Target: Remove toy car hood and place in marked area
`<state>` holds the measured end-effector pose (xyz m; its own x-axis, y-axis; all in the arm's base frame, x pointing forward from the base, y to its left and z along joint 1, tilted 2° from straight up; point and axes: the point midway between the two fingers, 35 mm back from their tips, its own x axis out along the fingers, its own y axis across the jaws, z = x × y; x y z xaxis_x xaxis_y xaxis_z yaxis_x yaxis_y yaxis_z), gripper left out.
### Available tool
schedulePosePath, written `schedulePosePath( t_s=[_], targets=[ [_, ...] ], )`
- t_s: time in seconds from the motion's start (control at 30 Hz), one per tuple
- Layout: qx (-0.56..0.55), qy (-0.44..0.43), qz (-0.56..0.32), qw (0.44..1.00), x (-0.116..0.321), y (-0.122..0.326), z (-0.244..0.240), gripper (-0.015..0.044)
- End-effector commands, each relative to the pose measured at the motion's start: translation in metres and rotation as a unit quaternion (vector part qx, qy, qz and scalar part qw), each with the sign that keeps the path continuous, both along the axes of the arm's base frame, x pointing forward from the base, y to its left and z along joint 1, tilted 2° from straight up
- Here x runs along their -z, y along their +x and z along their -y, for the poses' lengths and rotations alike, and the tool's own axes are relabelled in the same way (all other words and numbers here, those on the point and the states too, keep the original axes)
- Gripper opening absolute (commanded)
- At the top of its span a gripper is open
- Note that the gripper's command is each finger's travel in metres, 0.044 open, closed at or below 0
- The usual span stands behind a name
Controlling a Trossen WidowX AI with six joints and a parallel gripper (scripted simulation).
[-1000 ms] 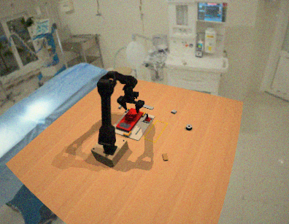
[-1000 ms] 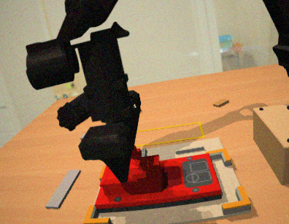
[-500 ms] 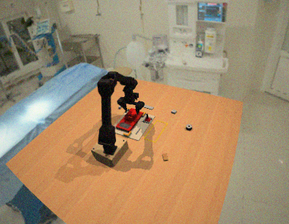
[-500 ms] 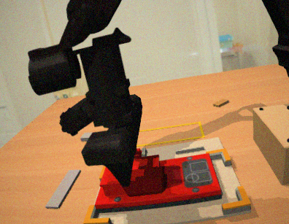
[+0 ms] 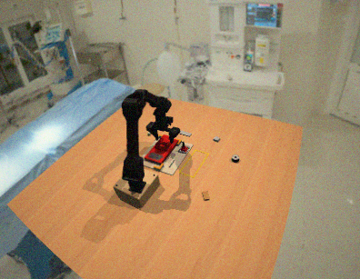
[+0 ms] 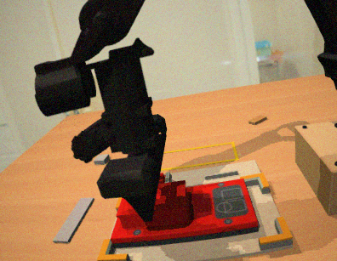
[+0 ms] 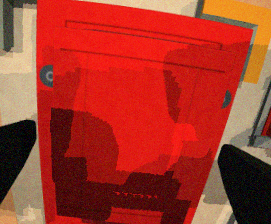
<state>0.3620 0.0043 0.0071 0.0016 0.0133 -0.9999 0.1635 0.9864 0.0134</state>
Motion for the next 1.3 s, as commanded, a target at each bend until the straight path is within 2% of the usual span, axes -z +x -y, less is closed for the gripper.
schedulePosePath(
  t_s=[0.0, 0.6, 0.7, 1.03, 1.27],
  targets=[
    [-0.002, -0.001, -0.001, 1.000, 0.0033, -0.0009, 0.0003, 0.0440],
    [-0.002, -0.001, -0.001, 1.000, 0.0121, -0.0012, 0.0003, 0.0440],
    [0.000, 0.000, 0.000, 1.000, 0.0093, -0.0001, -0.0001, 0.0361],
    [0.000, 0.000, 0.000, 1.000, 0.0093, -0.0001, -0.0001, 0.0295],
    [0.000, 0.000, 0.000, 1.000, 0.0065, 0.0000, 0.0000, 0.0111]
  ],
)
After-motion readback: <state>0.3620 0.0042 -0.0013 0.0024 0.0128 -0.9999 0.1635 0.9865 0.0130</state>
